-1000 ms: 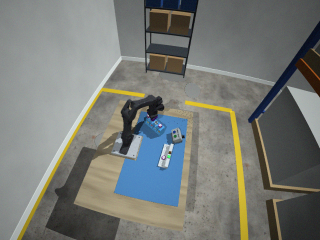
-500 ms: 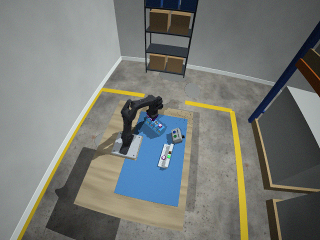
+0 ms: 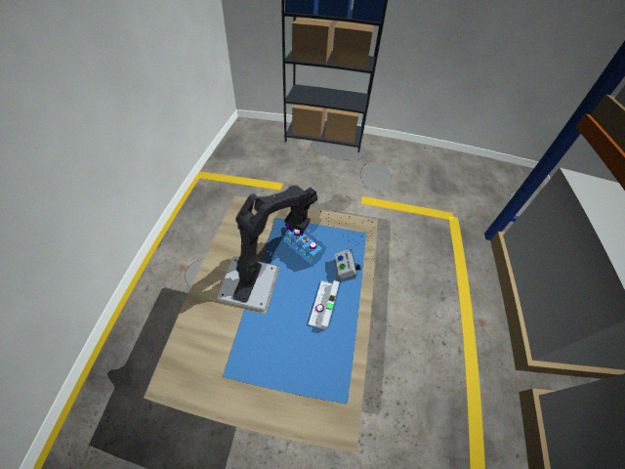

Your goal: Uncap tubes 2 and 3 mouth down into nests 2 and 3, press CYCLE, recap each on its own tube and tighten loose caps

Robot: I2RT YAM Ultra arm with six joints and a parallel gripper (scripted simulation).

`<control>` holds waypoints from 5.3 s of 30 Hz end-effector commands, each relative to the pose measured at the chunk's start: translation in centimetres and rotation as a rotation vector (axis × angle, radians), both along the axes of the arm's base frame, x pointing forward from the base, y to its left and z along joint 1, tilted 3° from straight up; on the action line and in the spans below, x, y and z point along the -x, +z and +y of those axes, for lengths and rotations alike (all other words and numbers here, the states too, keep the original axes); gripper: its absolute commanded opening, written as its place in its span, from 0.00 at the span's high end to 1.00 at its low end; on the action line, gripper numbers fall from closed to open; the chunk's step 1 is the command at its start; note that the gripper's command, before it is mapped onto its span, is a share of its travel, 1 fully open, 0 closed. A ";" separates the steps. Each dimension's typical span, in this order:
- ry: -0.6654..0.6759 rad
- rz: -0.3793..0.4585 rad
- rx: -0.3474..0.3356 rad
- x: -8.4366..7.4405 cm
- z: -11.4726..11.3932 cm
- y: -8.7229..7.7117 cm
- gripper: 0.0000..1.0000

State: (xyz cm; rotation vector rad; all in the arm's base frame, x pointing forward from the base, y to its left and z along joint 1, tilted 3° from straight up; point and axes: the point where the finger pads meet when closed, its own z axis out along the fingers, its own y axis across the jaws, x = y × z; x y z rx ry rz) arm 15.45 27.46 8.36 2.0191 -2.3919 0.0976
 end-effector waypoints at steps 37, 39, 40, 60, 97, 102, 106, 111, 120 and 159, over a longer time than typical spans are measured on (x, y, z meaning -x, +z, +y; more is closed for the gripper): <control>-0.488 -0.029 -0.031 -0.1 0.2 0.3 1.00; -0.488 -0.029 -0.031 -0.1 0.2 0.3 1.00; -0.521 -0.031 -0.033 -0.1 0.2 0.3 1.00; -0.706 -0.040 -0.039 -0.1 0.2 0.3 0.51; 0.452 0.015 0.002 -0.1 0.3 0.4 0.51; 0.651 0.024 0.010 -0.1 0.3 0.4 0.51; 0.771 0.030 0.014 -0.1 0.3 0.4 0.51; 0.931 0.038 0.020 -0.1 0.3 0.4 0.51; 1.290 0.055 0.034 -0.1 0.4 0.4 0.51; 0.879 0.035 0.018 -0.1 0.4 0.3 1.00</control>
